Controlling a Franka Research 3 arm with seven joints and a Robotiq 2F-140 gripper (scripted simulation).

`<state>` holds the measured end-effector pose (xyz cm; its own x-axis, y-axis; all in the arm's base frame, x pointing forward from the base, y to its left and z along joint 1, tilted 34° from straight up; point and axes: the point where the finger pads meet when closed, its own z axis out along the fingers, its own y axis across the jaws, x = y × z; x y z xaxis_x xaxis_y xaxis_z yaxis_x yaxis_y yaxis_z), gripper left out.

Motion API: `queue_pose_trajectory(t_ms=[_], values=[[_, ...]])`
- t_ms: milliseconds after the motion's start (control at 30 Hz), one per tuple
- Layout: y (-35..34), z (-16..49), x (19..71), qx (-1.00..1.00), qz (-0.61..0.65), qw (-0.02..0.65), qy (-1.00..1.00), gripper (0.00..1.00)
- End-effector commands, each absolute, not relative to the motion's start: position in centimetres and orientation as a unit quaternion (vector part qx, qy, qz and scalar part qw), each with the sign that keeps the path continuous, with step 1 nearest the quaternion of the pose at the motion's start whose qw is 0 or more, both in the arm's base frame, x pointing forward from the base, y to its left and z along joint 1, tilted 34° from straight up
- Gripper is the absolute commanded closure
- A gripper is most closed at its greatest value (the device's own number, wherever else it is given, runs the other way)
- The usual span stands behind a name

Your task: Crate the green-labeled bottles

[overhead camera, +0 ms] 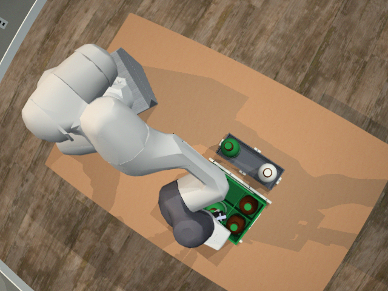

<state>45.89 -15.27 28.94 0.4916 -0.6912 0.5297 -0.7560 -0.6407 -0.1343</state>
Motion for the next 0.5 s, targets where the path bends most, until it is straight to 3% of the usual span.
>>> queue_pose_trajectory(t_ms=[0, 467], values=[[-15.5, 29.0, 46.2, 0.861, 0.284, 0.06, -0.417, 1.0], [-16.0, 27.8, 46.8, 0.861, 0.284, 0.06, -0.417, 1.0]])
